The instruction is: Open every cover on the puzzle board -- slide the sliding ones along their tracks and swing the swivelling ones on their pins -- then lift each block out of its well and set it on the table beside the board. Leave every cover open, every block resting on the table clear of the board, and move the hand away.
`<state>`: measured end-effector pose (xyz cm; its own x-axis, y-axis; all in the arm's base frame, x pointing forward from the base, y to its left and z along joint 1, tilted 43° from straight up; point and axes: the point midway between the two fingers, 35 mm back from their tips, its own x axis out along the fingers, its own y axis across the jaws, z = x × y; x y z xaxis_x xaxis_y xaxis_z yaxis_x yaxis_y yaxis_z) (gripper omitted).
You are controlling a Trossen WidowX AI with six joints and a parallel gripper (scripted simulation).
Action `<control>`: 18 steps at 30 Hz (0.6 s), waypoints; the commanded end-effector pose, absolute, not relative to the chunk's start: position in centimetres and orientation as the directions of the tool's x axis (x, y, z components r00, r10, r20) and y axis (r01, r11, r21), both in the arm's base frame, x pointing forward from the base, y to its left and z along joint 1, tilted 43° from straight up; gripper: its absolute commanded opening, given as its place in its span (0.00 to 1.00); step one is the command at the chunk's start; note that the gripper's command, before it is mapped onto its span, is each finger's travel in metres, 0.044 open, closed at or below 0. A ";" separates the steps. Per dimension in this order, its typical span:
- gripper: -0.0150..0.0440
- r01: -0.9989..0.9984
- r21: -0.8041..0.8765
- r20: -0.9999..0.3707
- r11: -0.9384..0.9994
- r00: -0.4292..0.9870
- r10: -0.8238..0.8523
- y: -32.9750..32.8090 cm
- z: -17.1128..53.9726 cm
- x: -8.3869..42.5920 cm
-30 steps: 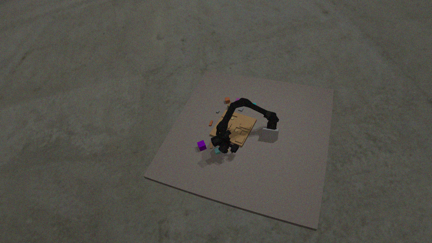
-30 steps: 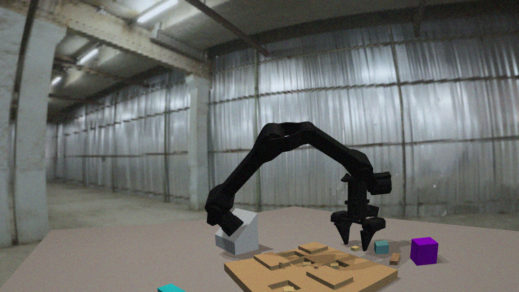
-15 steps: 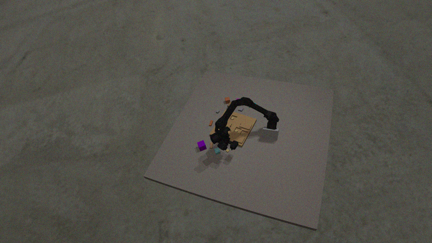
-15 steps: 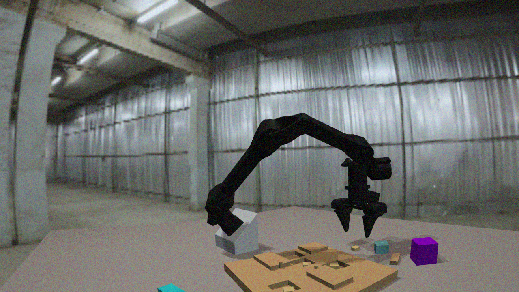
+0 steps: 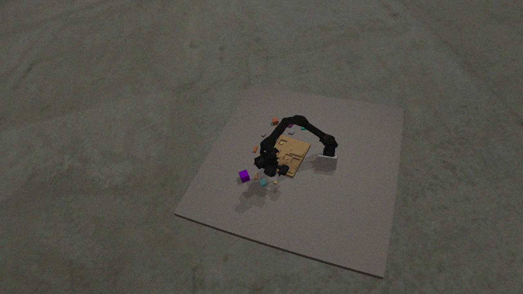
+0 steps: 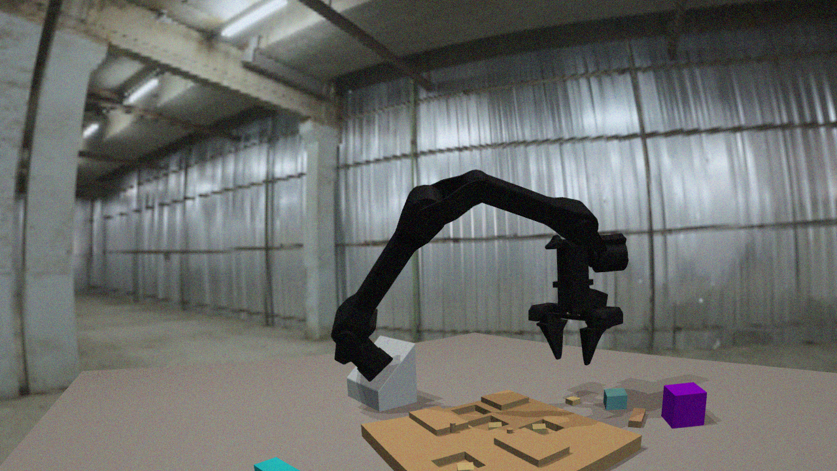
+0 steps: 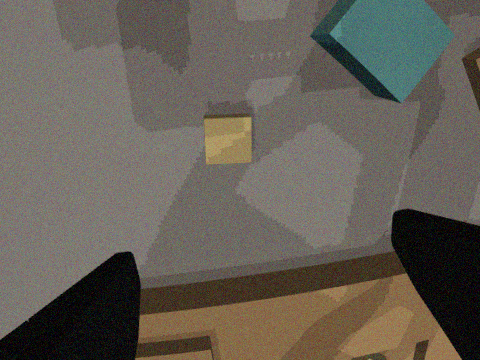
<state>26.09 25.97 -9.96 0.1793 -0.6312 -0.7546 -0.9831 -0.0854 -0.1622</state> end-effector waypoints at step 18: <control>0.25 -0.946 -0.309 -0.750 0.102 0.176 -0.638 17.6 -2.0 27.9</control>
<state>27.86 19.65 -3.32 0.1784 -0.6311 -0.7549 -0.9709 0.0115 -0.2391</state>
